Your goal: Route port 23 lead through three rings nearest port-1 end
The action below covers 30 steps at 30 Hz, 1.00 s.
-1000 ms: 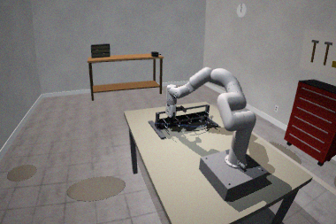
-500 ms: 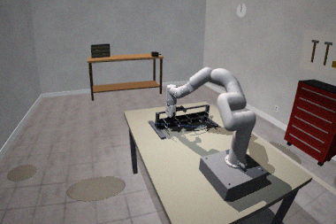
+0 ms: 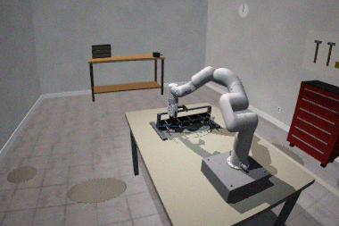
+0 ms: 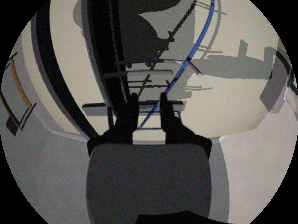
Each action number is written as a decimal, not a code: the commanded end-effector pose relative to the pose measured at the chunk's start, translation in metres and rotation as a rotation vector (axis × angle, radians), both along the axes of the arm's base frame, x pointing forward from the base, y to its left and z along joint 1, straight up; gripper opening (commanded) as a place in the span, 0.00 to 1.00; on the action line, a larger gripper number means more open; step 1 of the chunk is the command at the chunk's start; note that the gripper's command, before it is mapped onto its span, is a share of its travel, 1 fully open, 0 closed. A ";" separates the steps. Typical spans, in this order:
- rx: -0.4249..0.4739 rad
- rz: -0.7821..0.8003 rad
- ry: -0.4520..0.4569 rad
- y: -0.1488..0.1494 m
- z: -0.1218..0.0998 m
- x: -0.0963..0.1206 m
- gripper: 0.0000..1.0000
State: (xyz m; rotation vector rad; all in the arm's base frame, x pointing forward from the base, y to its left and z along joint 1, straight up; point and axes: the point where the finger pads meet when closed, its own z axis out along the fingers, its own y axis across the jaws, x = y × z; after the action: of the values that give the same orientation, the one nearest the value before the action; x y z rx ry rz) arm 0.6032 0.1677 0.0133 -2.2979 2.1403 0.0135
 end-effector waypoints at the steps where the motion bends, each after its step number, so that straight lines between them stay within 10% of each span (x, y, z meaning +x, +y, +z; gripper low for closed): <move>1: 0.001 0.000 -0.005 0.000 0.013 0.002 0.33; 30: 0.001 0.000 -0.005 0.000 0.066 0.002 0.33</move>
State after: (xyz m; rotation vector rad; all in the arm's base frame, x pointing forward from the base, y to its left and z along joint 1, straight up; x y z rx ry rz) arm 0.6034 0.1671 0.0759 -2.2978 2.1404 0.0136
